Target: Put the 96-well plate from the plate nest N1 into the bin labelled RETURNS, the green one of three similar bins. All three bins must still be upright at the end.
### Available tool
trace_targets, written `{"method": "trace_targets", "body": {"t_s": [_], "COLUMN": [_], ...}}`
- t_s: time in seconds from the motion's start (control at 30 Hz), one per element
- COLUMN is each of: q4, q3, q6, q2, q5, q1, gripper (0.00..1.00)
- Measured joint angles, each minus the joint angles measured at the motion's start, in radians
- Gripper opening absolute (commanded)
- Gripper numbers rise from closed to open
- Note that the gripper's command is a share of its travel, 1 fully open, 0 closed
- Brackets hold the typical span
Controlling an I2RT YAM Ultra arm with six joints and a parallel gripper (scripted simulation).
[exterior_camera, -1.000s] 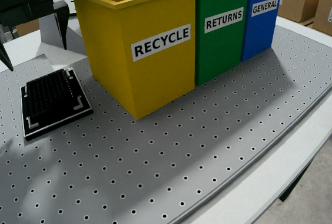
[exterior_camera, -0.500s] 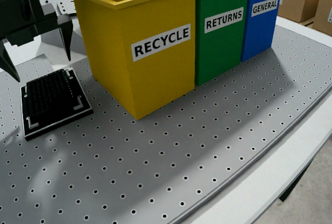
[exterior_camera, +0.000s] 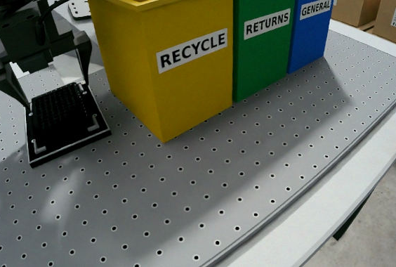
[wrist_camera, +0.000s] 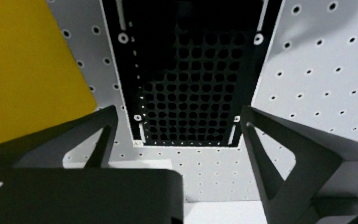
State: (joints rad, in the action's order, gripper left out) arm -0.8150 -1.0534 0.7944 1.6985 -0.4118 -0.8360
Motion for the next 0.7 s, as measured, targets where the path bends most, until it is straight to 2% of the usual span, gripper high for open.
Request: {"method": "trace_targets", "body": {"t_s": [0.3,0.53,0.7], "q4": [0.052,0.098,0.103], "q3": [0.002,0.034,0.034], "q6": [-0.019,-0.035,-0.050], "q2": [0.027,0.044,0.046], "q5": [0.002,0.006,0.010], "q1": [0.019,0.031,0.034], "gripper": [1.00,1.00,1.00]}}
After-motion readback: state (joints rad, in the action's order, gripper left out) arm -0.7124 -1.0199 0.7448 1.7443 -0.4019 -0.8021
